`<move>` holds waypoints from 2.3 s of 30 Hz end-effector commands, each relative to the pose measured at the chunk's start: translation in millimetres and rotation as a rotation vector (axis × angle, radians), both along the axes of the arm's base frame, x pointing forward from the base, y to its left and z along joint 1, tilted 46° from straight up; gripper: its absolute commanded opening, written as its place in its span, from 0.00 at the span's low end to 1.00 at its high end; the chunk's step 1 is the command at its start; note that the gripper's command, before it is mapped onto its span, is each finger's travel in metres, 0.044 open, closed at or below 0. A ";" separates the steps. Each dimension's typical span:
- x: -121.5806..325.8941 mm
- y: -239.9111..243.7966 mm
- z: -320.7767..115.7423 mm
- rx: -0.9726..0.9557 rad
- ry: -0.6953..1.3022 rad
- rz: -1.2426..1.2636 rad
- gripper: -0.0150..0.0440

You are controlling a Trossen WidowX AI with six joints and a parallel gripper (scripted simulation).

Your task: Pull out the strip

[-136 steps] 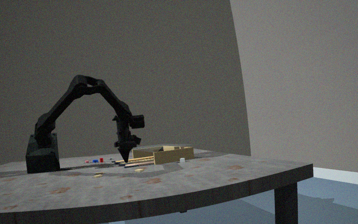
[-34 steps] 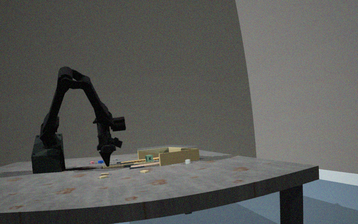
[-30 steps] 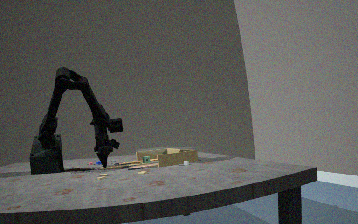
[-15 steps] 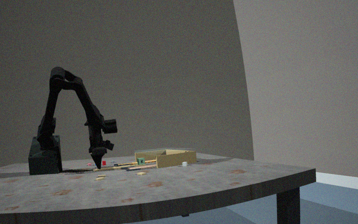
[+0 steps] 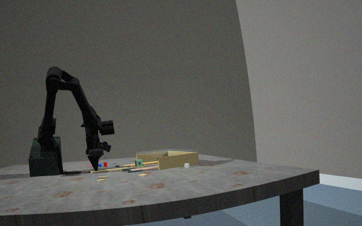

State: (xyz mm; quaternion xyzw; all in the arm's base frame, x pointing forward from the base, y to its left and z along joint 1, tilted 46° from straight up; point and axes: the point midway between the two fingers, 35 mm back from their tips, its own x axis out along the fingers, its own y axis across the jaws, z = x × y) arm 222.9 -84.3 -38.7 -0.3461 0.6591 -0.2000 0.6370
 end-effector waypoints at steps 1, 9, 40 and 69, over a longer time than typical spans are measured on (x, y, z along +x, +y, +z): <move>-15.0 -4.8 -1.4 -0.007 0.030 -0.010 0.25; -15.2 -4.9 -1.4 -0.007 0.030 -0.010 0.25; -5.7 24.4 23.6 -0.002 0.025 -0.008 0.25; 73.4 46.8 25.3 -0.001 -0.009 -0.042 1.00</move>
